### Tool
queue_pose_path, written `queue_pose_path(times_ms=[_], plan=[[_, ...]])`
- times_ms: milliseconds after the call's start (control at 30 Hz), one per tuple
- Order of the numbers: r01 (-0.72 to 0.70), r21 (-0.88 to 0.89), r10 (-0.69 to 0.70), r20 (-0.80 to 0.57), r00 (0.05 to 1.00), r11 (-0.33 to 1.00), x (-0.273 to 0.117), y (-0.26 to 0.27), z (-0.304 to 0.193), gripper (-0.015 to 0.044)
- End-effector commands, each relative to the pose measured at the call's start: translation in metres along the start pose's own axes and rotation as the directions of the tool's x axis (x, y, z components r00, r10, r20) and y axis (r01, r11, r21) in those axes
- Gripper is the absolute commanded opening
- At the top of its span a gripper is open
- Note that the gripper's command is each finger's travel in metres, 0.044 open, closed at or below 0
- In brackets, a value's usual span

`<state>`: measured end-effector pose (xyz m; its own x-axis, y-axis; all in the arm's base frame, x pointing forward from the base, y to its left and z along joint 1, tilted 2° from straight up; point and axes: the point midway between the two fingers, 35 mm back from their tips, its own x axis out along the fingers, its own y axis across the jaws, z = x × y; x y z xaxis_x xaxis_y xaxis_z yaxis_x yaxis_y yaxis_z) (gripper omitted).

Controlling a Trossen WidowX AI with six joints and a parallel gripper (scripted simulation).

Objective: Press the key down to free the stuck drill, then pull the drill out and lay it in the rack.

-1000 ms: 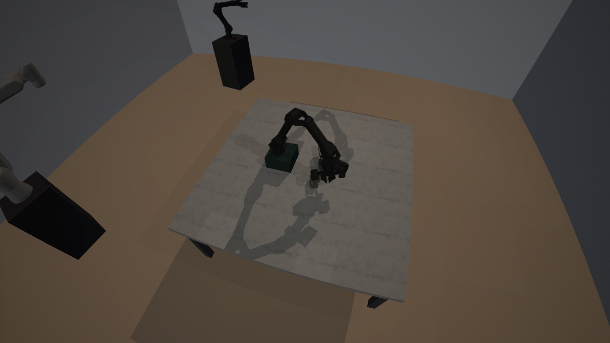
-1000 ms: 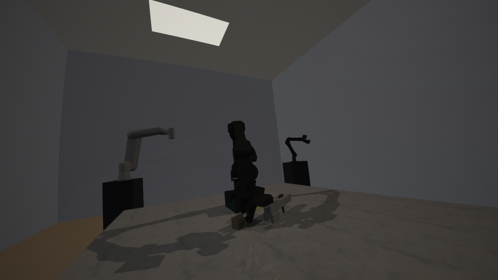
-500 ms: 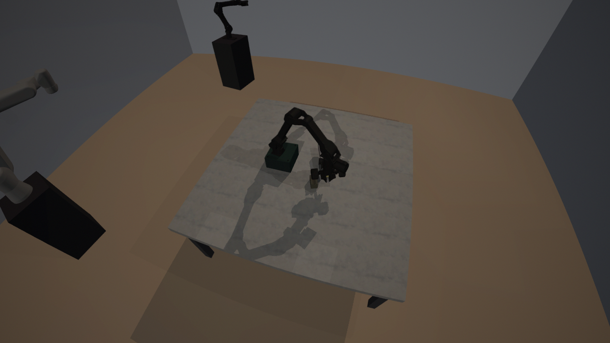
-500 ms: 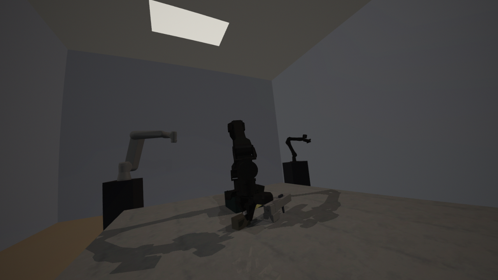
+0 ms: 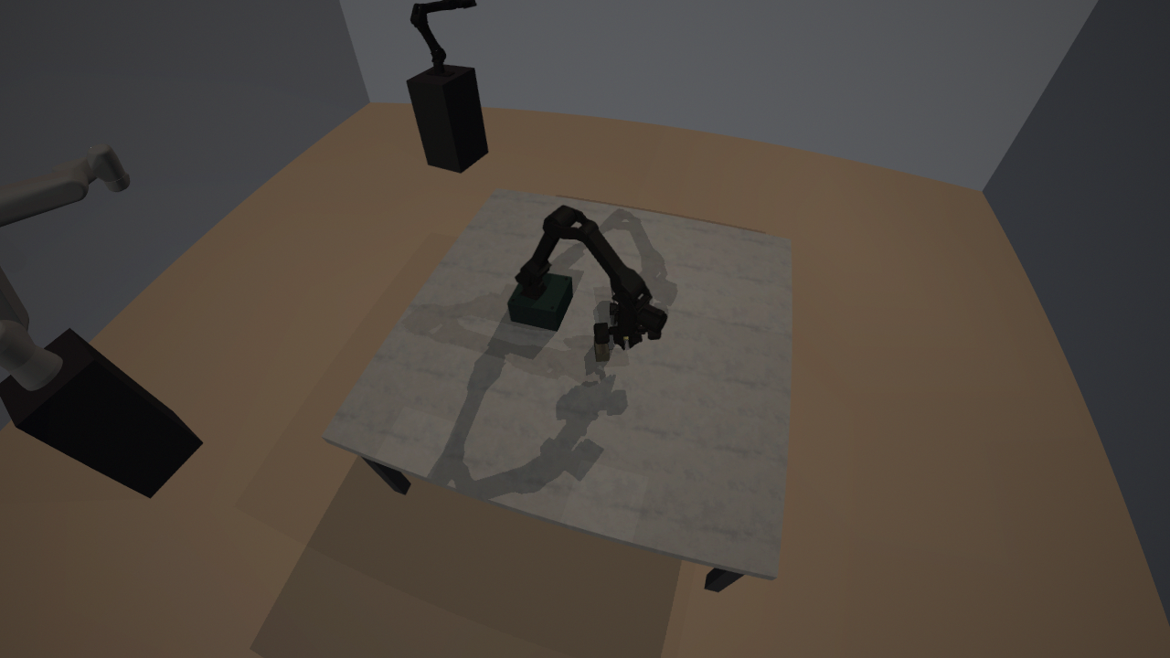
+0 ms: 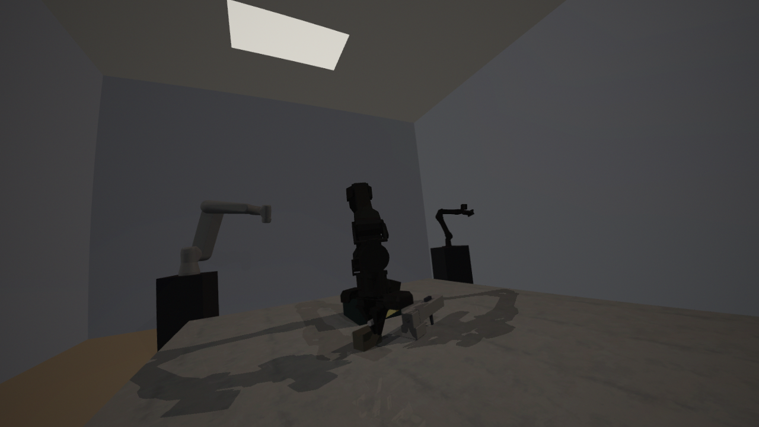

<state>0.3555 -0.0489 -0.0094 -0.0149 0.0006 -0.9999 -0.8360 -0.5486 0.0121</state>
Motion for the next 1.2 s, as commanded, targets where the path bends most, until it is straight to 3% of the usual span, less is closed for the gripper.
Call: queue_pose_path(times_ms=[0,1167], plan=[[0.000,-0.001,0.000,-0.006,1.000,1.000,-0.001,0.007,-0.002,0.0000],[-0.004,-0.001,0.004,-0.007,1.000,1.000,-0.003,0.064,-0.014,0.0000]])
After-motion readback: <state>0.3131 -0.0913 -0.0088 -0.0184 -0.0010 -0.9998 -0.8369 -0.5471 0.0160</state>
